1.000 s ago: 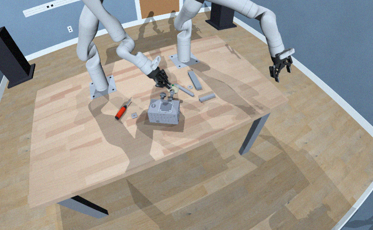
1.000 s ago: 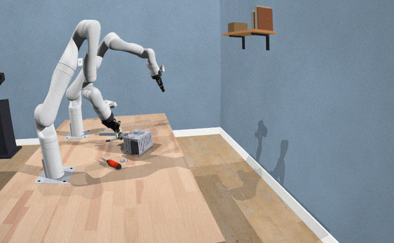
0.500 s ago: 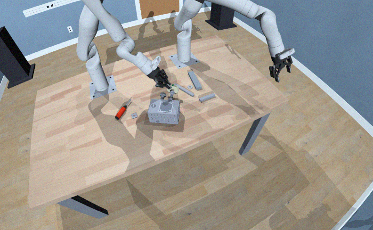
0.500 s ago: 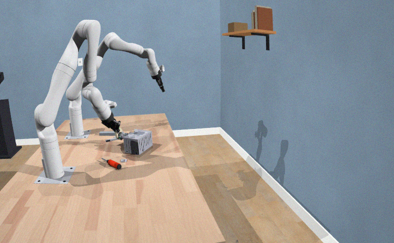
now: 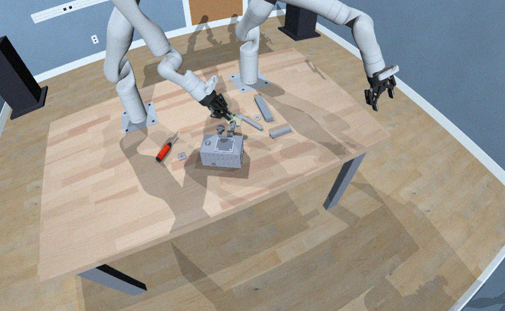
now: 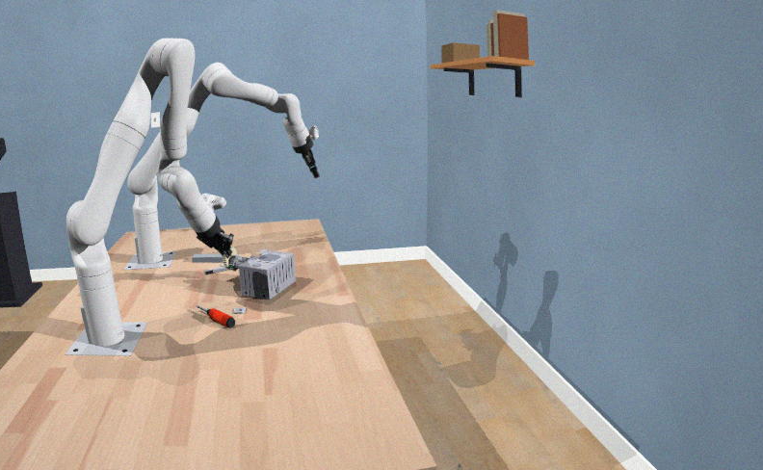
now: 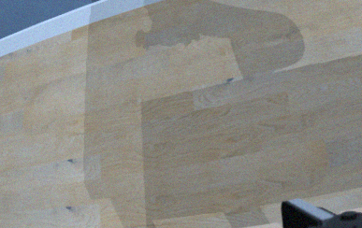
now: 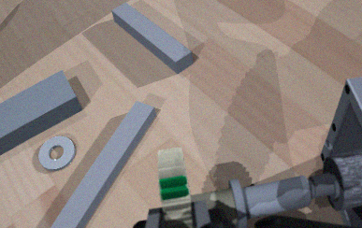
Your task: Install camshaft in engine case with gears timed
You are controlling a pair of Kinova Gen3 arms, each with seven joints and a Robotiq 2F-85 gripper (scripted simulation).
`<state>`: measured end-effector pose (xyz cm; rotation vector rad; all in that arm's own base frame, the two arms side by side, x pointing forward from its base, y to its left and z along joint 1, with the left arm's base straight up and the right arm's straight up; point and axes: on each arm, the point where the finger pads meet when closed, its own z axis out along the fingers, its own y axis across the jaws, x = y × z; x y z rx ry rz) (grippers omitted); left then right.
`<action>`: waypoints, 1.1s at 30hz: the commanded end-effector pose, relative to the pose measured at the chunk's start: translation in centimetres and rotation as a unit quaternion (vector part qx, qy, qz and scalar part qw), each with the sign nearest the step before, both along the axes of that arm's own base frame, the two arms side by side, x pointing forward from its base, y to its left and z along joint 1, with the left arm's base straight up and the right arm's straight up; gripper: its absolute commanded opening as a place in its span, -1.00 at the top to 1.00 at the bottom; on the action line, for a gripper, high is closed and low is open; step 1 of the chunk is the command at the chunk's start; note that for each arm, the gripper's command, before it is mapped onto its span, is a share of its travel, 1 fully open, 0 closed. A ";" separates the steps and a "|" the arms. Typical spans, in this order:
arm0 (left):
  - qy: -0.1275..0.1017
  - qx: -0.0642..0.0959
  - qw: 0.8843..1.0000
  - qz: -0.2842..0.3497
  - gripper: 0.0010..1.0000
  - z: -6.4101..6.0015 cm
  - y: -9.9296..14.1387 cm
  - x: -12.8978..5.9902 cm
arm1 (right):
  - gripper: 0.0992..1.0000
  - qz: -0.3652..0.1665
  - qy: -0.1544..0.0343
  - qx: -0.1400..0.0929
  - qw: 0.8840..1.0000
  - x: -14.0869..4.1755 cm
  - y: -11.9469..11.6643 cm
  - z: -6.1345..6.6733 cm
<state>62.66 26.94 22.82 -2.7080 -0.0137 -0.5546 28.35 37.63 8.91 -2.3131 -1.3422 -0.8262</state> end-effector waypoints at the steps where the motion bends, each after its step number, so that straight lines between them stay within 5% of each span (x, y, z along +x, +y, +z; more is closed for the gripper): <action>1: -0.001 0.000 1.000 0.000 -1.00 0.2 0.0 0.0 | 0.84 0.000 -0.001 0.001 1.000 0.1 0.0 0.1; 33: -0.001 0.000 1.000 0.000 -1.00 0.2 0.0 0.0 | 0.84 0.000 -0.001 0.001 1.000 1.0 -0.5 0.1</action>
